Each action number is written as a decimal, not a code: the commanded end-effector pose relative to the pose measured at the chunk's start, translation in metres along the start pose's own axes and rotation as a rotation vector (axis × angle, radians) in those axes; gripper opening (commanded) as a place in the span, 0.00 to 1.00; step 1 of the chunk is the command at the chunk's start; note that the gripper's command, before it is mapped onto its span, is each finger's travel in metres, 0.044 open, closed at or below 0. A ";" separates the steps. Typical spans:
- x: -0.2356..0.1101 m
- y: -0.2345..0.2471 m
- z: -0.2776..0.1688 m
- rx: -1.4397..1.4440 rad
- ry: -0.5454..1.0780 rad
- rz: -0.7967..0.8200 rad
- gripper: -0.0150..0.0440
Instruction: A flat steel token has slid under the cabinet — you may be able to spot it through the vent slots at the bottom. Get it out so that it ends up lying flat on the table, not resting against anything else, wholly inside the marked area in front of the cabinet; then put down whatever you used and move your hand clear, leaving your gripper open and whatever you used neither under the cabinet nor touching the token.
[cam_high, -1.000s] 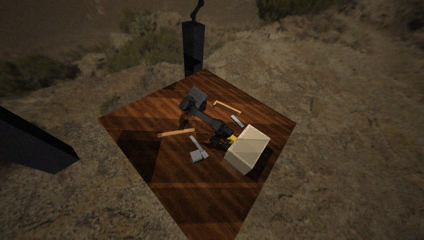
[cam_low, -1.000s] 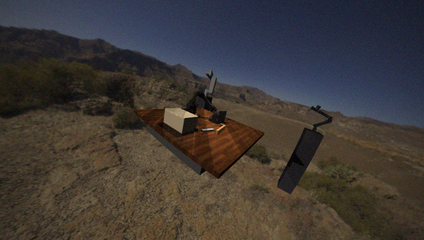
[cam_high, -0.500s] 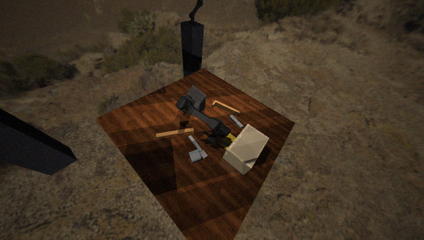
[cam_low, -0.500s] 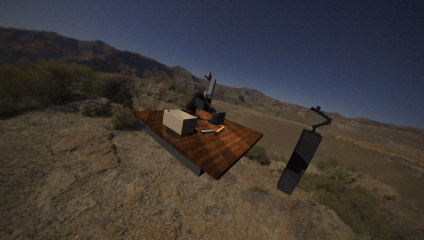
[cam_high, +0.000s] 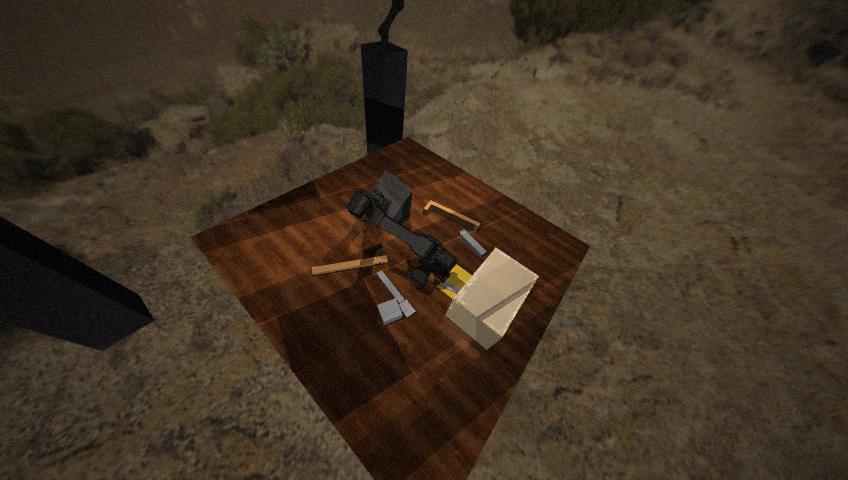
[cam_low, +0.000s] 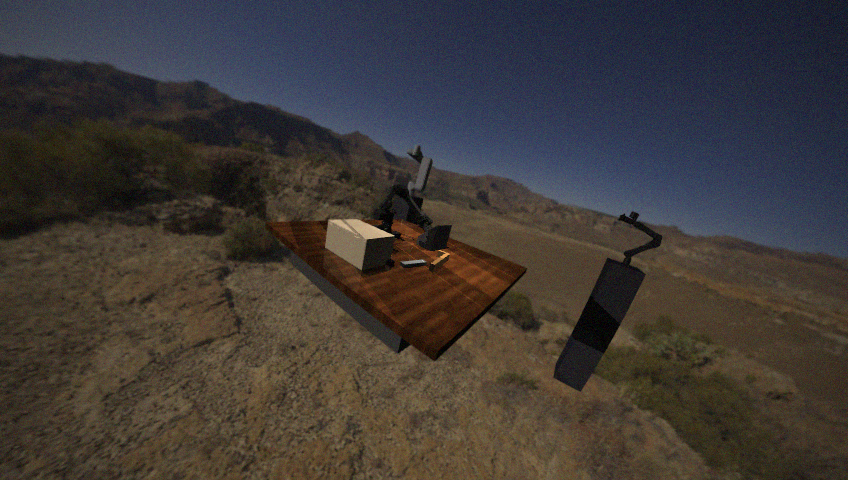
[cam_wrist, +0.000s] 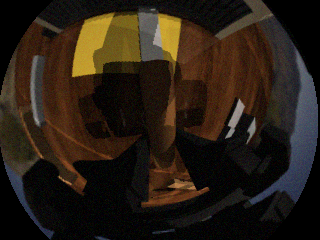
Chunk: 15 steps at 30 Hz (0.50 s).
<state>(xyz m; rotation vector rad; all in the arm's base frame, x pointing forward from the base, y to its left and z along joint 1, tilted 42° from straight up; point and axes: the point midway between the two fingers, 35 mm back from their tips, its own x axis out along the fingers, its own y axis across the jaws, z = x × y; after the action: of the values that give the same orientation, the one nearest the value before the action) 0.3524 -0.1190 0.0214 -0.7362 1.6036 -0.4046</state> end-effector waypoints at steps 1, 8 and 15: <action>0.001 0.000 -0.008 -0.005 0.005 0.000 0.25; 0.001 0.000 -0.015 -0.005 0.005 0.000 0.25; 0.001 -0.001 -0.023 -0.006 0.006 0.000 0.25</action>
<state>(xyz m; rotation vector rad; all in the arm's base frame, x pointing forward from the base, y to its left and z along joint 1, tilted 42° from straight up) 0.3372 -0.1220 0.0246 -0.7366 1.6041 -0.4048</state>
